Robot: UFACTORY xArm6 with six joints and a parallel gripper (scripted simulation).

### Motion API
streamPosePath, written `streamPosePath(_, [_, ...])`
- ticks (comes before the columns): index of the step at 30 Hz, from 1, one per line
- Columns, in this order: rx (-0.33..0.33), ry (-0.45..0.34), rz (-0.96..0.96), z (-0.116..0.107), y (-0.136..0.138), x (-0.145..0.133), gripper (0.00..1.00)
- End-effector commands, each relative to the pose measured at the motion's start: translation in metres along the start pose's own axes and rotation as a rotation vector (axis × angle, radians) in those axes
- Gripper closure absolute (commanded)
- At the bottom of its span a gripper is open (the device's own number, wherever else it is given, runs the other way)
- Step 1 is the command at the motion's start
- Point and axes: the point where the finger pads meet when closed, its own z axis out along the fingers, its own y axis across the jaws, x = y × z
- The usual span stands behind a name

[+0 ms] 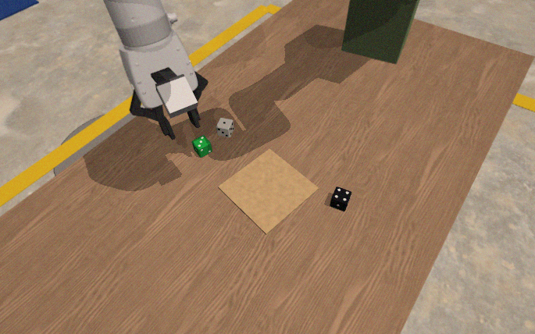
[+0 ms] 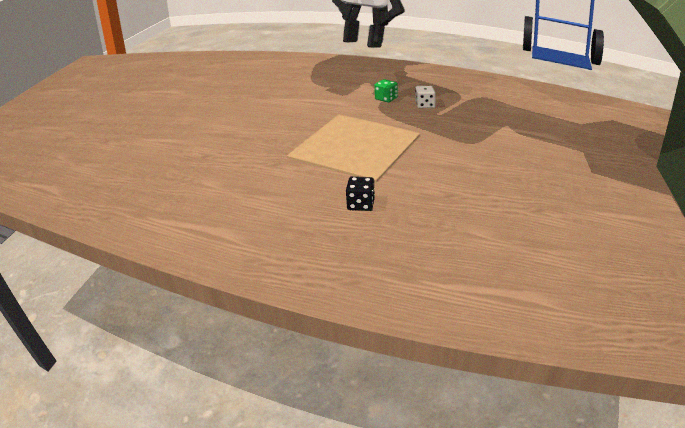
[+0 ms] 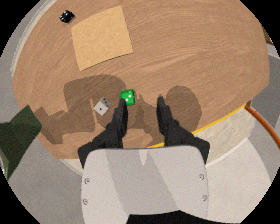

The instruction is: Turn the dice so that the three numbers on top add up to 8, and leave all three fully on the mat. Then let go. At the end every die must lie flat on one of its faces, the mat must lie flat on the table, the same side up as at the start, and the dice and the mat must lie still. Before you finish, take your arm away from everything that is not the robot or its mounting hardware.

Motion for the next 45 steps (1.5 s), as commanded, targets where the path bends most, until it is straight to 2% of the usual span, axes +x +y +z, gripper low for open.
streamPosePath(1, [-0.006,-0.163,0.008,-0.009,-0.014,0.004,0.53])
streamPosePath(4, [0.006,-0.237,0.015,-0.016,-0.027,0.004,0.53])
streamPosePath(9, [0.009,-0.251,0.016,-0.017,-0.030,0.004,0.53])
streamPosePath(10, [0.009,-0.251,0.016,-0.017,-0.030,0.004,0.00])
streamPosePath(25, [0.003,-0.251,0.065,-0.016,-0.030,0.003,0.00])
streamPosePath(40, [-0.067,-0.245,0.614,-0.007,-0.030,-0.004,0.00])
streamPosePath(43, [-0.069,-0.244,0.632,-0.007,-0.030,-0.005,0.00])
streamPosePath(45, [-0.085,-0.241,0.752,-0.005,-0.030,-0.006,0.00])
